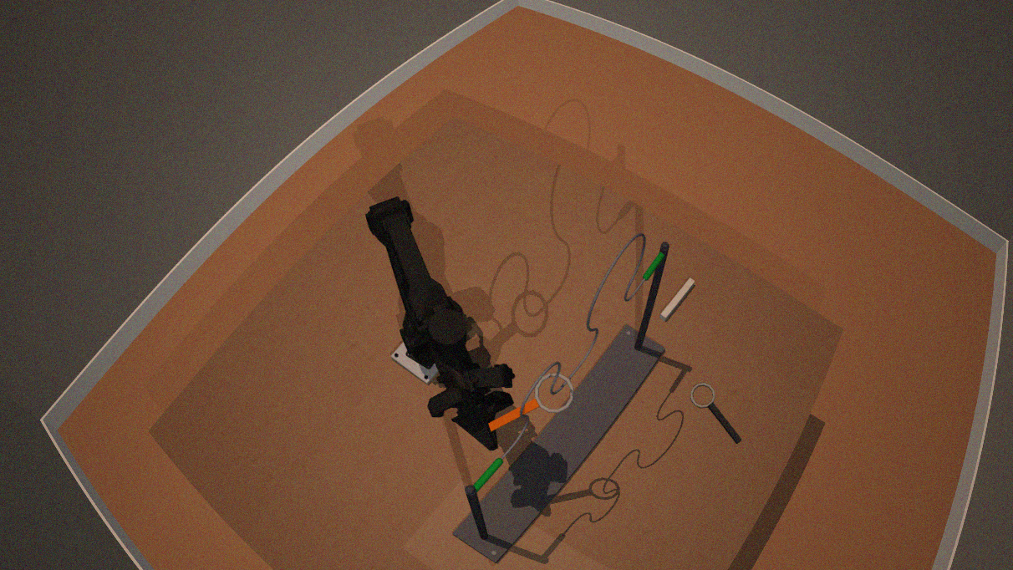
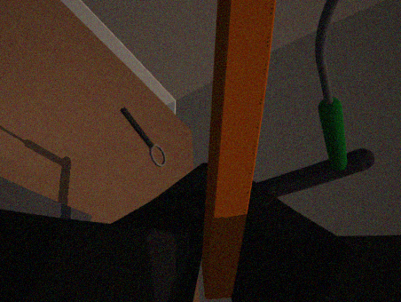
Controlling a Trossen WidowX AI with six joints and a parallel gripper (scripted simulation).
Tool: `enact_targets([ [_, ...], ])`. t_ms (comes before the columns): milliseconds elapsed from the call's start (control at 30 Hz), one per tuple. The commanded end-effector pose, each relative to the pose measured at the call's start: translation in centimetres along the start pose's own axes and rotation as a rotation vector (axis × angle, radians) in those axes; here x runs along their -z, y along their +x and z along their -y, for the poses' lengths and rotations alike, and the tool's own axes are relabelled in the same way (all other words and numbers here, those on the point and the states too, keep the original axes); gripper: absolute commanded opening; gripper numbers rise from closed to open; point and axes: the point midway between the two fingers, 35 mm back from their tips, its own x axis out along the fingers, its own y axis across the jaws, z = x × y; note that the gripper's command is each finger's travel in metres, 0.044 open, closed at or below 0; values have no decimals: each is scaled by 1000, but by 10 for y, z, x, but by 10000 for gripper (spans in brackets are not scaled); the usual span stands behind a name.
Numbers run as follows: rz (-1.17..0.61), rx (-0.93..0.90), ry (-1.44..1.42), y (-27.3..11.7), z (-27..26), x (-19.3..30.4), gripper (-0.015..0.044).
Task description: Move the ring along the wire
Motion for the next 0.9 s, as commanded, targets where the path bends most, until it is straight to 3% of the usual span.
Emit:
enact_targets([
  [0,-13,-40,77,-2,-13,0,-150],
  [867,-78,-342,602,-31,-96,-31,-150],
])
